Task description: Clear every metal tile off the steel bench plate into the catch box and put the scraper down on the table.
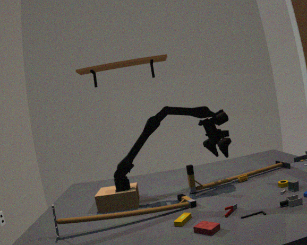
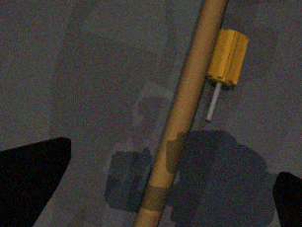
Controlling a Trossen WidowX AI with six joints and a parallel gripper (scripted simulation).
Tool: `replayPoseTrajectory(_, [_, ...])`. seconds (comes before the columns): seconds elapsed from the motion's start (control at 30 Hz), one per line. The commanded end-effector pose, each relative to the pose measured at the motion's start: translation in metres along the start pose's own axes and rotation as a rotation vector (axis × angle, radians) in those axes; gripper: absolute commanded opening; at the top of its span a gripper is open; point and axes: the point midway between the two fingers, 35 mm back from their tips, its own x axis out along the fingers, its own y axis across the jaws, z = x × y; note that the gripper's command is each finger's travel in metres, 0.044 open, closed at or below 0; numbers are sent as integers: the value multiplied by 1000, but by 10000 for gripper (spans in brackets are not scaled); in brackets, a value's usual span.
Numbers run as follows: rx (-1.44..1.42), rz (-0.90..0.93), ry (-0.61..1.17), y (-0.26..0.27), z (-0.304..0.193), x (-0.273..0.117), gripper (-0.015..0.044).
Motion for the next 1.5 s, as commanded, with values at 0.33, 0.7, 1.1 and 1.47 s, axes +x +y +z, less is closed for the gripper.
replayPoseTrajectory(0.33, [15, -7, -39, -3, -15, -25, 440])
replayPoseTrajectory(0.7, [32, -9, -74, -4, -30, -45, 440])
replayPoseTrajectory(1.1, [54, -12, -111, -3, -49, -63, 440])
replayPoseTrajectory(1.47, [74, -14, -145, -1, -69, -77, 440])
